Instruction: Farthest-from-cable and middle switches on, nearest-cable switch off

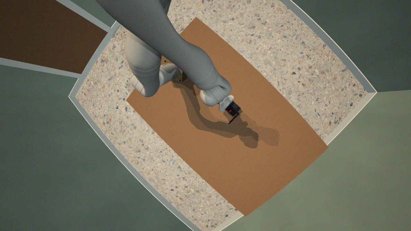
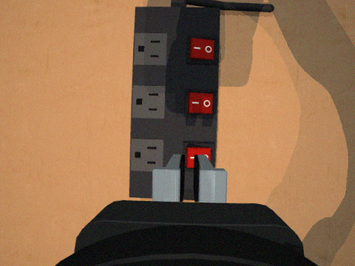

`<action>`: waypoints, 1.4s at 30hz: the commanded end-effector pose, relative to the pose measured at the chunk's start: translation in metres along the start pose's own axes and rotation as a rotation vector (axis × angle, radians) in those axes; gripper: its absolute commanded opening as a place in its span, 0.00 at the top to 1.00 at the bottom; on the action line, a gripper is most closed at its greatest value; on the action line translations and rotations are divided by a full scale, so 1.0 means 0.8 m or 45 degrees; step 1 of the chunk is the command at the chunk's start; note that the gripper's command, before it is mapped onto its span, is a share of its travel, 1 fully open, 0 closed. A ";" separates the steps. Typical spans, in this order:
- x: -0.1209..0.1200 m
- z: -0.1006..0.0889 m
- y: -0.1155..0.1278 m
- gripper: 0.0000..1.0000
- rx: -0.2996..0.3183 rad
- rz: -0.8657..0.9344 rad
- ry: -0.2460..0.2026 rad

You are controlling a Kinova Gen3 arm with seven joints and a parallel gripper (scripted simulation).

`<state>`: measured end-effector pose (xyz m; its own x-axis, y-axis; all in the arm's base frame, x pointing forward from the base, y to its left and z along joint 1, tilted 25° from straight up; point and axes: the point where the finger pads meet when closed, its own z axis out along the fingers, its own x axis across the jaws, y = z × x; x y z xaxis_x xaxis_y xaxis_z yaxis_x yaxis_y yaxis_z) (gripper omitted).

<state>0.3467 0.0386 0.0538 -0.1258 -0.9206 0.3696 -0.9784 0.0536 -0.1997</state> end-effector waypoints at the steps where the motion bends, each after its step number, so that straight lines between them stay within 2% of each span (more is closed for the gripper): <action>1: 0.002 0.000 0.000 1.00 0.007 0.015 0.003; 42: 0.003 0.007 0.000 1.00 0.005 0.018 0.004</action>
<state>0.3478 0.0385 0.0517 -0.1323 -0.9204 0.3679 -0.9768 0.0579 -0.2063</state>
